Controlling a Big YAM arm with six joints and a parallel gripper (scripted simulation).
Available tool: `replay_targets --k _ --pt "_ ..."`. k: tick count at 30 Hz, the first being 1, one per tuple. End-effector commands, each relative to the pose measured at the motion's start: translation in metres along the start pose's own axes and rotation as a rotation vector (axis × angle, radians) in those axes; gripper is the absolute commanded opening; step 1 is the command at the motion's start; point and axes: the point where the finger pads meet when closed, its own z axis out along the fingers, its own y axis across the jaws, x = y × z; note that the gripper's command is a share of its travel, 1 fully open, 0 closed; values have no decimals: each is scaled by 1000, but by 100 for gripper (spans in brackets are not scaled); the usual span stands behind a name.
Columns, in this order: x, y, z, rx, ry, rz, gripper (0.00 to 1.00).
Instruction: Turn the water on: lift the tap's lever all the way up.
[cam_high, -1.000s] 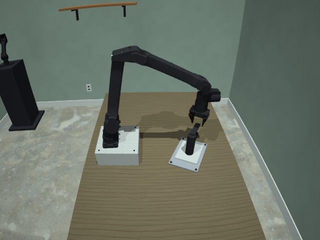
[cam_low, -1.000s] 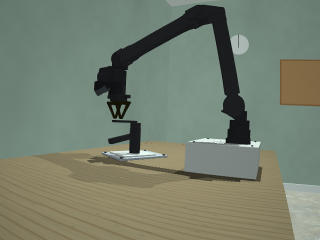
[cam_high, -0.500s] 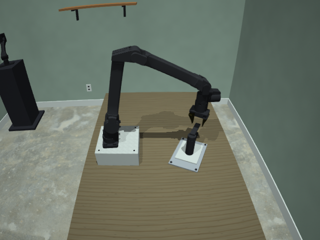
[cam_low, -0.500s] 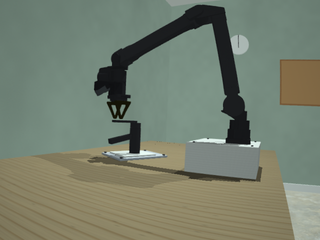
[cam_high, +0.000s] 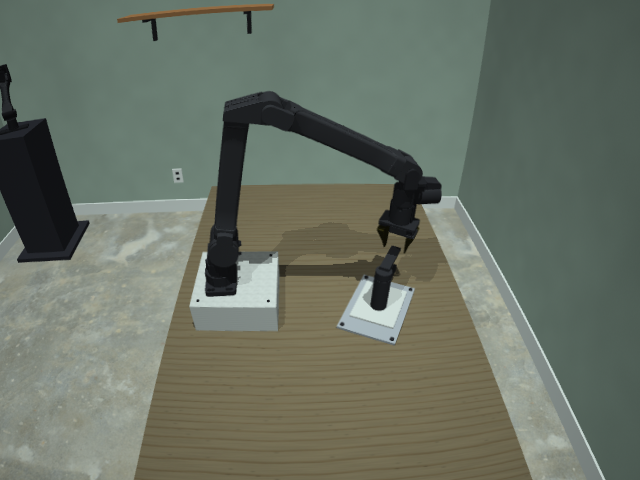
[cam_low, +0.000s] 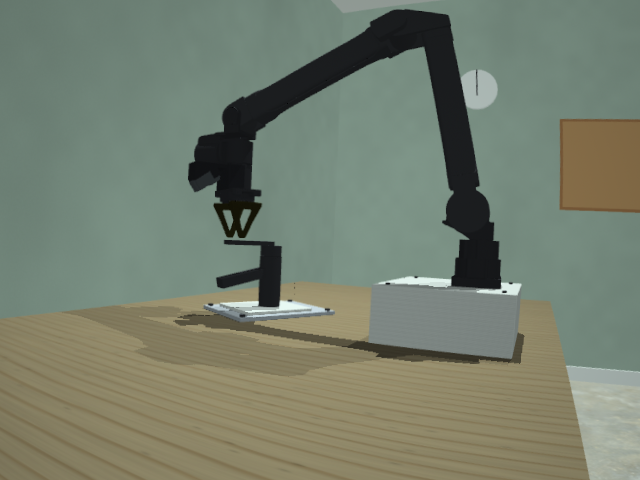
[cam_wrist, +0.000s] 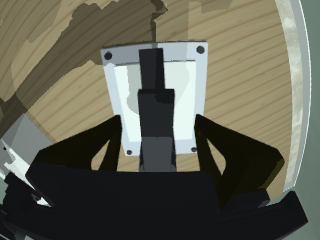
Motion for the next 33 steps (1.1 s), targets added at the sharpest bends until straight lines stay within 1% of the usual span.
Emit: replay_targets --k 1,9,14,24,33 --pt "-5 -8 -10 29 -20 -15 62" --pt "-2 -4 -11 32 -21 -14 62" --pt "-7 -11 -20 50 -34 -14 62" --pt "-10 -15 -25 63 -44 -14 62" --pt "-10 -16 -27 66 -46 -14 62"
